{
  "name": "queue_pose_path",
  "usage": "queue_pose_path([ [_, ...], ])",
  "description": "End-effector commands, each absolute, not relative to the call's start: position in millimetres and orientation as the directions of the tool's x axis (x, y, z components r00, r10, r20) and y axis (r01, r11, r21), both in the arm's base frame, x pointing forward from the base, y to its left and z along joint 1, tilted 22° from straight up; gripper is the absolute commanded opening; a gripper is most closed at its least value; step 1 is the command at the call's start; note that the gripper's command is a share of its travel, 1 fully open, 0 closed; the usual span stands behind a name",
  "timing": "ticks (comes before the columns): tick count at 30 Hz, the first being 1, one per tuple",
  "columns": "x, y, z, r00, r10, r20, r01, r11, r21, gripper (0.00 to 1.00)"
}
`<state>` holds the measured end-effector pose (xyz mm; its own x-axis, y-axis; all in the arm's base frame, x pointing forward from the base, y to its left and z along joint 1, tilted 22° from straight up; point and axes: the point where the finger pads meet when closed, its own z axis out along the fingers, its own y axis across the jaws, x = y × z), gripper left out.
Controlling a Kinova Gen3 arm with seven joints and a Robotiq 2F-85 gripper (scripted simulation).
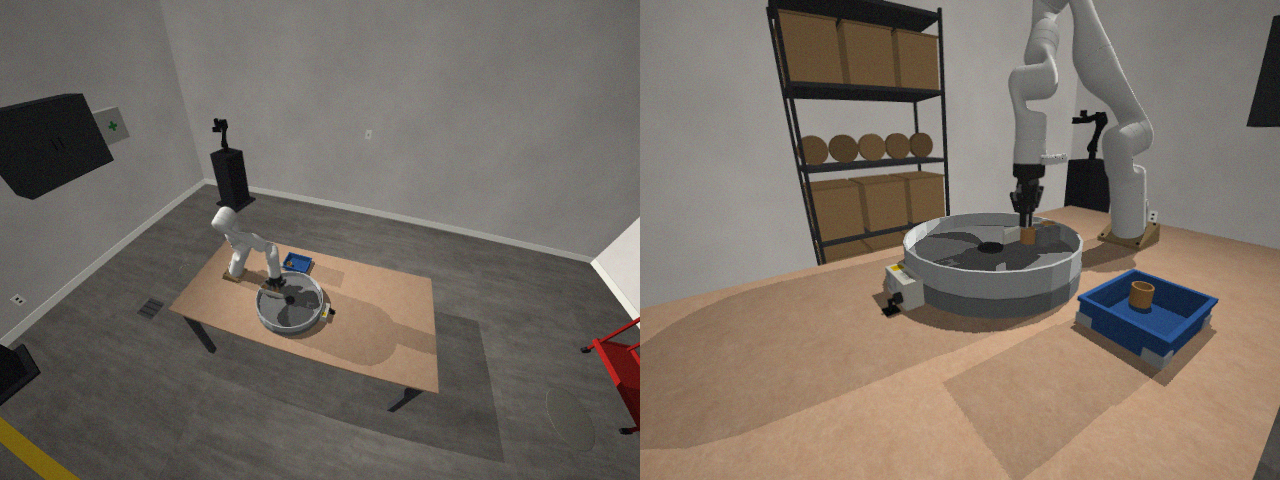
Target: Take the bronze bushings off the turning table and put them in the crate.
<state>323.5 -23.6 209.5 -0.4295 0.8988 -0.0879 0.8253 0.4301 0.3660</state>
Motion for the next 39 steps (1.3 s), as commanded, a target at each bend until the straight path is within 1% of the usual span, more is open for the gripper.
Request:
queue_pose_path([
  [1,324.1,-23.5,208.6,-0.429,0.899,-0.088,0.825,0.430,0.366,0.18],
  [39,330.2,-21.8,193.0,-0.430,0.898,-0.089,0.825,0.432,0.366,0.18],
])
